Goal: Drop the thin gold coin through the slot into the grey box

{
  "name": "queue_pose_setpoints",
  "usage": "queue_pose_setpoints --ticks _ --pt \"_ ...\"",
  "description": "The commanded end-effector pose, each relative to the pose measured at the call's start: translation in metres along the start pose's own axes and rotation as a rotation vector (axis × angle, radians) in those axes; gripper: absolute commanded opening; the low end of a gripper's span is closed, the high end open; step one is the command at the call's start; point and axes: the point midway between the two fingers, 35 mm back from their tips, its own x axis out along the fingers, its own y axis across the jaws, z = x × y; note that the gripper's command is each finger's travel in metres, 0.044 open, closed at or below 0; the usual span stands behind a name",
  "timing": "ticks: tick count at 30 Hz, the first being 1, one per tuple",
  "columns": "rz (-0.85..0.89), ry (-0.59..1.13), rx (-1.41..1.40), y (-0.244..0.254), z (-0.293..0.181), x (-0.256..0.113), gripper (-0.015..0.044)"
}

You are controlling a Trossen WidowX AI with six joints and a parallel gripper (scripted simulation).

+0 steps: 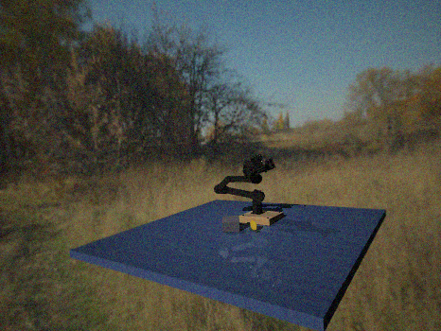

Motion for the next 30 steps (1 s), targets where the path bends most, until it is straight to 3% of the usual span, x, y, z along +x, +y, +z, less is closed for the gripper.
queue_pose_setpoints --ticks 1,9,14,21,30 --pt "-0.003 -0.009 0.002 0.001 0.002 0.0 0.0374" --pt "0.011 -0.212 0.041 0.064 0.034 0.03 0.0164" --pt "0.024 -0.108 0.098 0.088 0.012 0.075 0.0161" --pt "-0.043 0.052 0.2 0.082 -0.019 0.11 0.0161" --pt "-0.28 0.313 0.462 0.046 -0.071 0.145 0.0161"
